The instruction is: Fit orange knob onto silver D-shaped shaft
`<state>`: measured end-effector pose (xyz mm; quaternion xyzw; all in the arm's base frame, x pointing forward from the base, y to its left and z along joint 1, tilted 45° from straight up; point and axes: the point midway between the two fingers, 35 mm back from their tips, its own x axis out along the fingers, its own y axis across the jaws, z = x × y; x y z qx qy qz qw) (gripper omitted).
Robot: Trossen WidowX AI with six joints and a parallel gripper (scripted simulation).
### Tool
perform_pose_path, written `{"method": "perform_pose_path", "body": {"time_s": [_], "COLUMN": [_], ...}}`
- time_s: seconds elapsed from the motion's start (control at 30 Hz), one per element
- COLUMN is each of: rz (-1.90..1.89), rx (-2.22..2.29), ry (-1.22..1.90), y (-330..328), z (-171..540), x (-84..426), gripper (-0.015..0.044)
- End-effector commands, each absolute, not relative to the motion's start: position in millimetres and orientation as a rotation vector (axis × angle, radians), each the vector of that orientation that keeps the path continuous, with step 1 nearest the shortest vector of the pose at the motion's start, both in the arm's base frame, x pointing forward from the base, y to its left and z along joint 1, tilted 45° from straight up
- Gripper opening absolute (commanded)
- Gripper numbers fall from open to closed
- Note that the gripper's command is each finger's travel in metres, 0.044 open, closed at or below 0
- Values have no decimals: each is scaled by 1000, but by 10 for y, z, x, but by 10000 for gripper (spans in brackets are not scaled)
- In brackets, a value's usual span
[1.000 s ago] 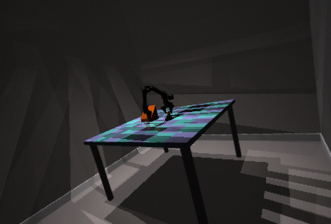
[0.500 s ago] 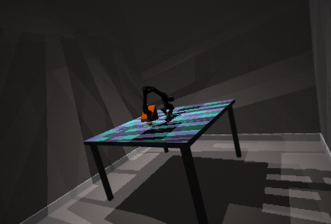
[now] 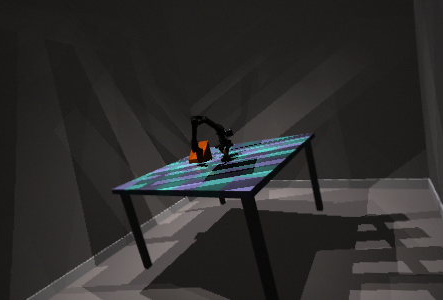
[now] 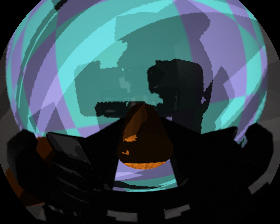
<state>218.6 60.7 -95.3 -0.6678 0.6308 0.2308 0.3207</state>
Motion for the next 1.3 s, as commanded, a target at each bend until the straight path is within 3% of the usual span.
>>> {"method": "perform_pose_path", "body": {"time_s": [0.0,0.1,0.73,1.27], "rz": [606,610,614,525], "rx": [-1759,-1757,-1755,-1898], "ry": [1657,1655,1655,1449], "y": [609,725,1590,1741], "z": [-948,-871,-16,92], "x": [2188,2207,2081,2100], "gripper": [65,0,0,0]}}
